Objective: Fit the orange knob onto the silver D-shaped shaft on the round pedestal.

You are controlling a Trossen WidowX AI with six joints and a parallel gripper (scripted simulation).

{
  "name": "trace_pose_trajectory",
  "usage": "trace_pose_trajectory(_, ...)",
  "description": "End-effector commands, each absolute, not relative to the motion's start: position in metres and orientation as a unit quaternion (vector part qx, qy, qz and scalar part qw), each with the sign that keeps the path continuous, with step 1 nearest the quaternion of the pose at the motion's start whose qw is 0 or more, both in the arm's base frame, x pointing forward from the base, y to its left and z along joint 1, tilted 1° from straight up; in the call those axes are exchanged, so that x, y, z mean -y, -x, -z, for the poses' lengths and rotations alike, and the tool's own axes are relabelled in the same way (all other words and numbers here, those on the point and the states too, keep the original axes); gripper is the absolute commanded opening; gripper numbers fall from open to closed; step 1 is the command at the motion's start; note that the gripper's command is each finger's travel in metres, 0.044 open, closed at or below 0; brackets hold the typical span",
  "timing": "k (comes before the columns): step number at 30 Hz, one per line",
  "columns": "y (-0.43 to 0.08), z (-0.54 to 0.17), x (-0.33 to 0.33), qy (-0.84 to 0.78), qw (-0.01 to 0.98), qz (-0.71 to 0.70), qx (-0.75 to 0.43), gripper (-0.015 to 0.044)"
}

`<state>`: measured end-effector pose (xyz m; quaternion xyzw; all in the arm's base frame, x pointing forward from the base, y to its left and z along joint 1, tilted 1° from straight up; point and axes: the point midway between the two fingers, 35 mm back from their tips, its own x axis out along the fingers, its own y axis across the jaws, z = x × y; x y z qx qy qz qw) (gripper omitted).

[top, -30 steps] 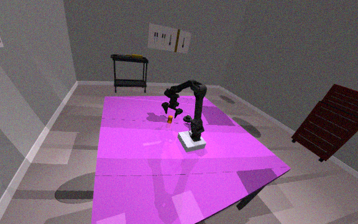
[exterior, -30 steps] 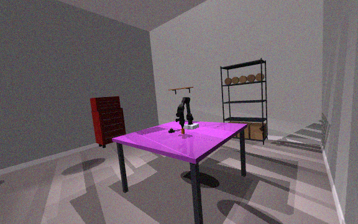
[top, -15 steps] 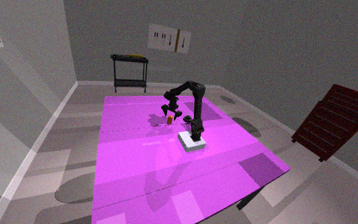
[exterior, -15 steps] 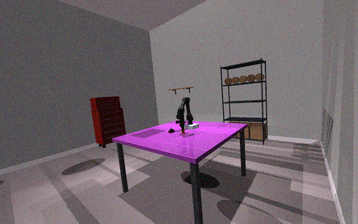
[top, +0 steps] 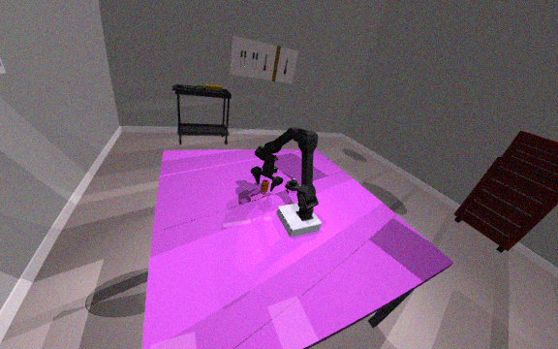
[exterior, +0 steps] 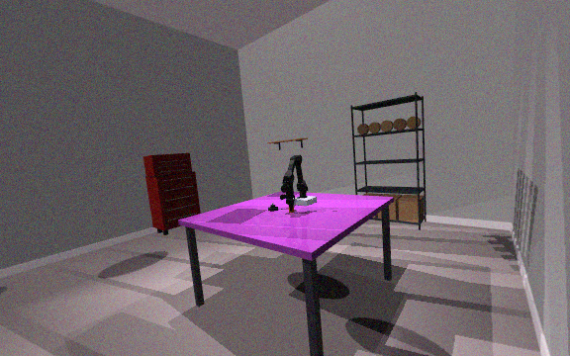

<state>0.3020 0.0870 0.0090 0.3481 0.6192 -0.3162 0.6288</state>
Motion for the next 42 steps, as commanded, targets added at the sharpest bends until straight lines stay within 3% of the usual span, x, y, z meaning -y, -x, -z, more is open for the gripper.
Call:
trace_pose_trajectory(1,-0.301,-0.002,-0.086,-0.347,0.629,0.320,-0.618,0.0440)
trace_pose_trajectory(3,-0.301,-0.001,-0.086,-0.347,0.629,0.320,-0.618,0.0440)
trace_pose_trajectory(13,-0.301,-0.001,-0.086,-0.347,0.629,0.320,-0.618,0.0177)
trace_pose_trajectory(19,-0.301,-0.001,-0.086,-0.347,0.629,0.320,-0.618,0.0138)
trace_pose_trajectory(24,-0.304,-0.016,-0.087,-0.347,0.629,0.319,-0.618,0.0006)
trace_pose_trajectory(42,-0.300,-0.131,-0.084,-0.347,0.629,0.319,-0.618,0.0000)
